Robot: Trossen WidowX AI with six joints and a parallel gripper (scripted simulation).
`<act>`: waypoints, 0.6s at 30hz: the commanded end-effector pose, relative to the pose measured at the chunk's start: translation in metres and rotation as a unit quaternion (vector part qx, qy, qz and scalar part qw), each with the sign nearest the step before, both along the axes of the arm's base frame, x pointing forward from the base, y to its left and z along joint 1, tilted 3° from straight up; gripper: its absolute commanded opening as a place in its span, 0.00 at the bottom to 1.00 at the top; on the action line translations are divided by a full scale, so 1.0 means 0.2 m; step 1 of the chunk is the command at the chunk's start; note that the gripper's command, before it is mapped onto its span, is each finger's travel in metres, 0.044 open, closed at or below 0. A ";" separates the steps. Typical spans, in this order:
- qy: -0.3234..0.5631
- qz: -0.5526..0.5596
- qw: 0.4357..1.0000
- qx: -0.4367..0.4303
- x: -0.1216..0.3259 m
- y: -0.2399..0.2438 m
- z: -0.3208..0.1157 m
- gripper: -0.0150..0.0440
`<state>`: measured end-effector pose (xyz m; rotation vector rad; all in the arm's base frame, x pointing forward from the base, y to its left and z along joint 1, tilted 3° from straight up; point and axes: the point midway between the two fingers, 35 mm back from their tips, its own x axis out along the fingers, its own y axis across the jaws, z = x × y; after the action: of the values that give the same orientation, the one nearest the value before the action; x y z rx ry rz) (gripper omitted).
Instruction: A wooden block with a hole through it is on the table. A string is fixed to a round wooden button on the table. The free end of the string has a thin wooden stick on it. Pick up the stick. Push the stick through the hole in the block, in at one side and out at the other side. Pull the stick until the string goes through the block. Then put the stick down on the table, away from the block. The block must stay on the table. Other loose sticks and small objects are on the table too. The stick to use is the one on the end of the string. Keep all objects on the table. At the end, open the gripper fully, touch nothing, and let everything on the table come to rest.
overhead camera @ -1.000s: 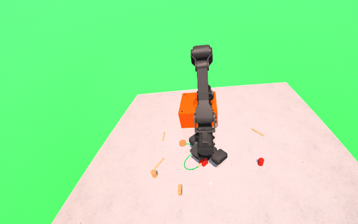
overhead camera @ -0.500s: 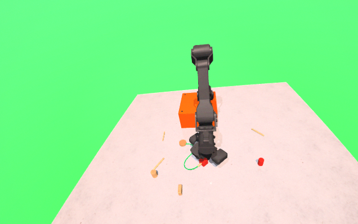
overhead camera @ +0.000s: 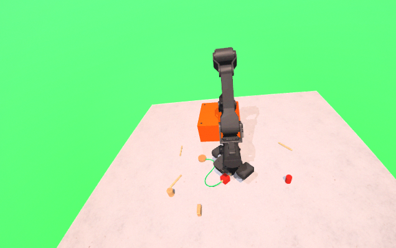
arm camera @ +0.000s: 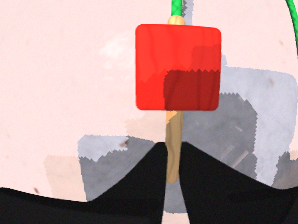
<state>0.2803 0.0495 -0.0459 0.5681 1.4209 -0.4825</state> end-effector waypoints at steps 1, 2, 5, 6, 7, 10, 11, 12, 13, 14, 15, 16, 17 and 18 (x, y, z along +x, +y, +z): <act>-0.001 -0.001 1.000 -0.001 -0.02 0.02 0.00 0.25; -0.001 -0.001 1.000 -0.001 -0.03 0.02 0.00 0.25; -0.001 -0.001 1.000 -0.001 -0.04 0.04 0.00 0.25; -0.001 -0.001 1.000 0.000 -0.05 0.04 0.00 0.25; -0.001 -0.001 1.000 0.000 -0.05 0.04 0.00 0.25; -0.001 -0.001 1.000 0.000 -0.07 0.06 0.00 0.25; -0.001 -0.001 1.000 0.000 -0.08 0.06 0.00 0.25; -0.001 -0.001 1.000 0.000 -0.08 0.07 0.00 0.25; -0.001 -0.001 1.000 0.000 -0.09 0.07 0.00 0.25; -0.001 -0.001 1.000 0.000 -0.09 0.07 0.00 0.25; -0.001 -0.001 1.000 0.000 -0.10 0.08 0.00 0.25; -0.001 -0.001 1.000 0.001 -0.10 0.08 0.00 0.25; -0.001 -0.001 1.000 0.001 -0.11 0.09 0.00 0.25; -0.001 -0.001 1.000 0.001 -0.11 0.09 0.00 0.25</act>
<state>0.2619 0.0650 -0.0465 0.5709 1.4213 -0.4795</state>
